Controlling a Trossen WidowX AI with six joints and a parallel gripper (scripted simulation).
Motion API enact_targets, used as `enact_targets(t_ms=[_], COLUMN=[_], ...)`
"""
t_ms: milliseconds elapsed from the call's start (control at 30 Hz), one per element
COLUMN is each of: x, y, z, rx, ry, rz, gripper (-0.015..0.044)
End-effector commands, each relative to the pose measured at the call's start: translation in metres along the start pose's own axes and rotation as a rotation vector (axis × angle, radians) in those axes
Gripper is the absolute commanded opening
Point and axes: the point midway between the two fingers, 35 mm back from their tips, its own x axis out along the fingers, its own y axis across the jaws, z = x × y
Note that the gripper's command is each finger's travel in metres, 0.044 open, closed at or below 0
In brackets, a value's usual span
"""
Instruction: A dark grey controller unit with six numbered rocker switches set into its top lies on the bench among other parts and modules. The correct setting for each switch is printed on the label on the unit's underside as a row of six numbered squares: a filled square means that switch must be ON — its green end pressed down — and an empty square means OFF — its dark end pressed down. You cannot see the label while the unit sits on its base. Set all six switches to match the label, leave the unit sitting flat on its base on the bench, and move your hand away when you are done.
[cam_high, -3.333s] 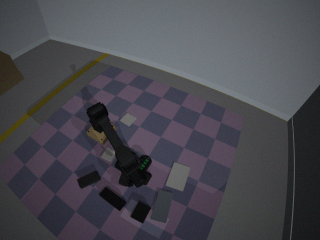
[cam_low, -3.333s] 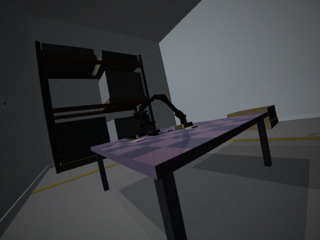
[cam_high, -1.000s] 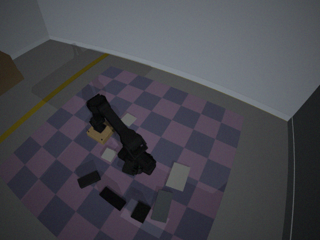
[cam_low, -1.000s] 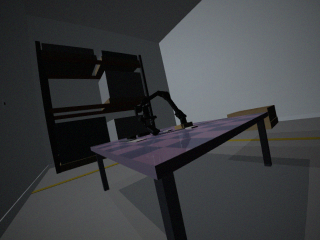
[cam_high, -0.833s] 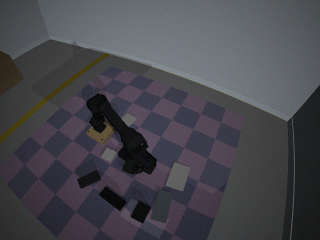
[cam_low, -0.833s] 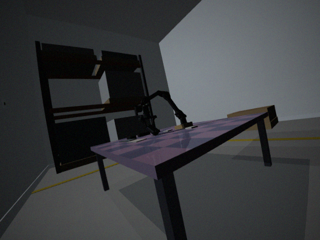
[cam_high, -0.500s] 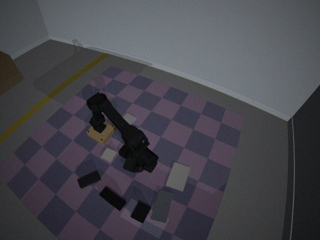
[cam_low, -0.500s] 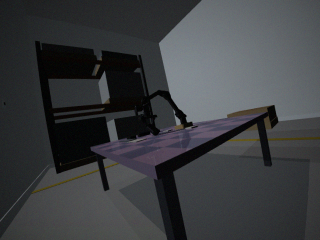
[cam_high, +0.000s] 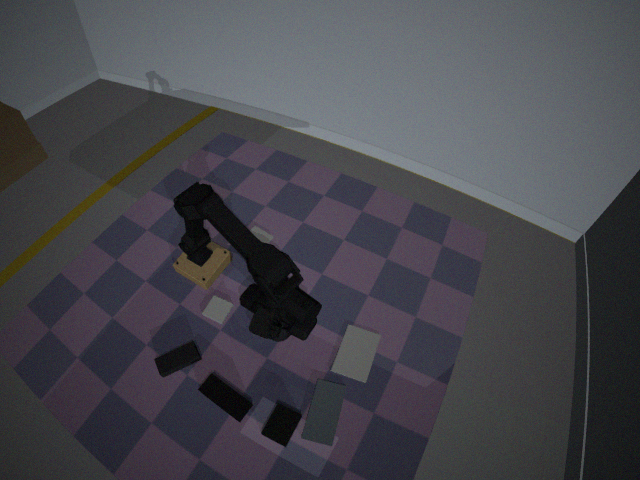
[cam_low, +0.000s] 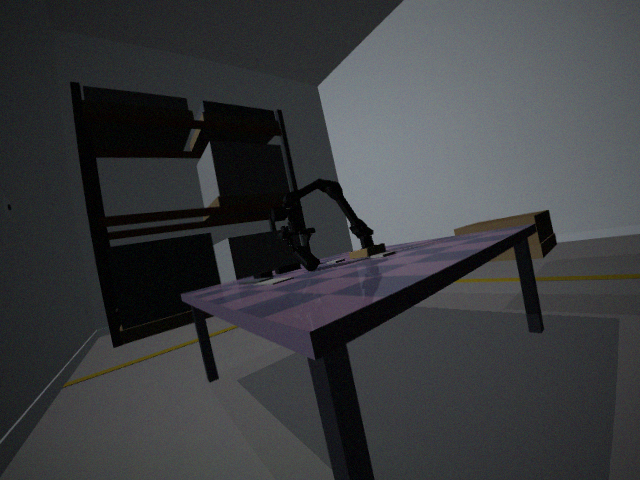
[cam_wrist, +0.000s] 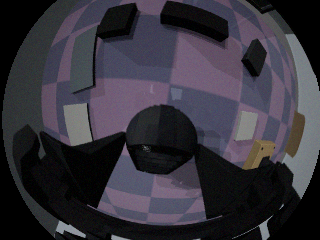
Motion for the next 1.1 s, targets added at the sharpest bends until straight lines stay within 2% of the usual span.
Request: enact_targets(t_ms=[0, 1067], x=[-0.002, -0.014], y=[0.000, 0.000], z=[-0.007, -0.031], rx=[-0.004, -0.004], ry=[0.000, -0.064], rz=[-0.001, 0.000], gripper=[0.0335, 0.0335])
